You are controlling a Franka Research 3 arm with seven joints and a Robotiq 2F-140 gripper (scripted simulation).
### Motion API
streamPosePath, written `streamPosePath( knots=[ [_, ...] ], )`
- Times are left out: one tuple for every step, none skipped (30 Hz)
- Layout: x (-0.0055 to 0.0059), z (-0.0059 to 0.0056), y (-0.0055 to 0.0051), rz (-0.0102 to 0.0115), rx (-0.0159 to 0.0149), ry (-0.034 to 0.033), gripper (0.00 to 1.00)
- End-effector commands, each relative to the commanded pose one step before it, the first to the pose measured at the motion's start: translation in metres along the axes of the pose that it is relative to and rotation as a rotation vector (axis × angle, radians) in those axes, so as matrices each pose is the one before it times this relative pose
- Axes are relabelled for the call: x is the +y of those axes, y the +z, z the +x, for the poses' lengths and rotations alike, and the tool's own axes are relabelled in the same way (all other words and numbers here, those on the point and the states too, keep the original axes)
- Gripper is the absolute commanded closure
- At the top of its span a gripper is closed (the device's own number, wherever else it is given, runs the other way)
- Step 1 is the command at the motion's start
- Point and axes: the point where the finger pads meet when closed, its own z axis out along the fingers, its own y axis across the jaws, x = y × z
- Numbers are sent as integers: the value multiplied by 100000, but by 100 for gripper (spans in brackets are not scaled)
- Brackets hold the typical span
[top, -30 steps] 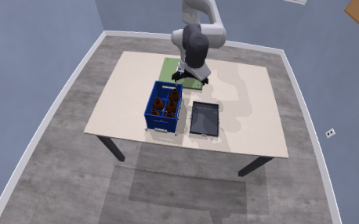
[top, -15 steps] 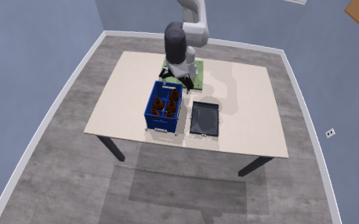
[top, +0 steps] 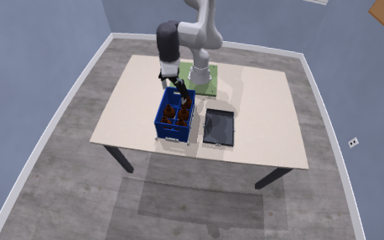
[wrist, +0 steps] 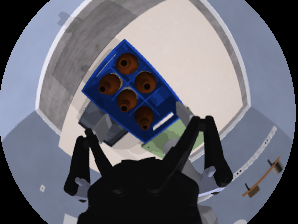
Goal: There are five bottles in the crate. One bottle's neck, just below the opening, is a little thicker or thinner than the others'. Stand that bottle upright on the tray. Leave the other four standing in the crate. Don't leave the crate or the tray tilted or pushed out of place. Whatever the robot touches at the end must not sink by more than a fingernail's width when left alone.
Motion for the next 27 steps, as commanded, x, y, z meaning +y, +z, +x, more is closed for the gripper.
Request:
streamPosePath(
  knots=[
    [1209, 2079, -245, 2492, 5834, 15511, 0],
    [399, 395, -4, 534, 683, 2251, 0],
    [395, 398, -4, 535, 679, 2247, 0],
    [132, 136, -2, 181, 229, 758, 0],
    [3, 3, 0, 4, 5, 16, 0],
    [0, 0, 0, 0, 0, 0, 0],
    [0, 0, 0, 0, 0, 0, 0],
    [0, 0, 0, 0, 0, 0, 0],
    [0, 0, 0, 0, 0, 0, 0],
    [0, 0, 0, 0, 0, 0, 0],
    [0, 0, 0, 0, 0, 0, 0],
    [0, 0, 0, 0, 0, 0, 0],
    [0, 0, 0, 0, 0, 0, 0],
    [0, 0, 0, 0, 0, 0, 0],
    [0, 0, 0, 0, 0, 0, 0],
    [0, 0, 0, 0, 0, 0, 0],
    [0, 0, 0, 0, 0, 0, 0],
    [0, 0, 0, 0, 0, 0, 0],
    [0, 0, 0, 0, 0, 0, 0],
    [0, 0, 0, 0, 0, 0, 0],
    [0, 0, 0, 0, 0, 0, 0],
    [0, 0, 0, 0, 0, 0, 0],
    [0, 0, 0, 0, 0, 0, 0],
    [0, 0, 0, 0, 0, 0, 0],
    [0, 0, 0, 0, 0, 0, 0],
    [0, 0, 0, 0, 0, 0, 0],
    [0, 0, 0, 0, 0, 0, 0]
  ],
)
